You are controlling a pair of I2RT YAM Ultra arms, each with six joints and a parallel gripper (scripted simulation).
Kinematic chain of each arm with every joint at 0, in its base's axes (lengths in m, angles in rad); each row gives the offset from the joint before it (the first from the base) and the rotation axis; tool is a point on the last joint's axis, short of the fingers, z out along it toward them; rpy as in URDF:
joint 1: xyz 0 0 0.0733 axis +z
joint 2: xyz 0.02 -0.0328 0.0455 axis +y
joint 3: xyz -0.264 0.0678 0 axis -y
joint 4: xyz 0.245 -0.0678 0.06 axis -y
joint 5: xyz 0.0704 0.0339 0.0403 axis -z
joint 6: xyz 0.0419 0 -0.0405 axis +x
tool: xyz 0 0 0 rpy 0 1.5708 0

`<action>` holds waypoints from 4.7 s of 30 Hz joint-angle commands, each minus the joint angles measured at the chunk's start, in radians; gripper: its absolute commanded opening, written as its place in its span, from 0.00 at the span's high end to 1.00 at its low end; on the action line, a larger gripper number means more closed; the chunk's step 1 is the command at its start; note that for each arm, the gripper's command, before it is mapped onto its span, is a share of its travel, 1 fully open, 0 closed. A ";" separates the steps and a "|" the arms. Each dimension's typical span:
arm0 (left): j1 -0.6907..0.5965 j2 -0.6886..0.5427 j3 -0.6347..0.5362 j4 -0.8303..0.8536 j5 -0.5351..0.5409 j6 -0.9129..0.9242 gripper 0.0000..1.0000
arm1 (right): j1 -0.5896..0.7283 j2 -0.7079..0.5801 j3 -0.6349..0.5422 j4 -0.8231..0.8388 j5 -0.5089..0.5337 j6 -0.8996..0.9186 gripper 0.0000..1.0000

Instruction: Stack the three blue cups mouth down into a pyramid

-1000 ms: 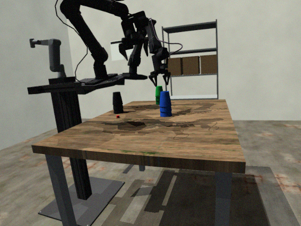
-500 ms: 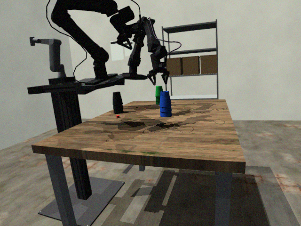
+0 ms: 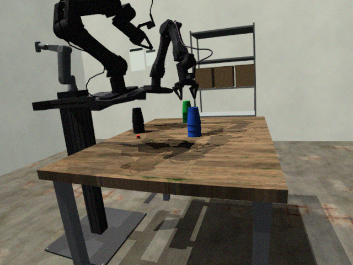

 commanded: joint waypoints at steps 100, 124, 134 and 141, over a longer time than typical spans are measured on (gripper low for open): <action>0.030 0.254 0.072 0.339 0.016 0.150 0.41 | 0.461 -0.176 0.046 -0.127 0.036 -0.146 0.00; 0.015 0.198 0.059 0.270 0.005 0.134 1.00 | 0.461 -0.176 0.046 -0.127 0.036 -0.146 0.00; 0.001 0.116 0.078 0.179 -0.001 0.121 1.00 | 0.461 -0.176 0.046 -0.127 0.036 -0.146 0.00; -0.009 0.056 0.092 0.105 -0.006 0.111 1.00 | 0.461 -0.176 0.046 -0.127 0.036 -0.146 0.00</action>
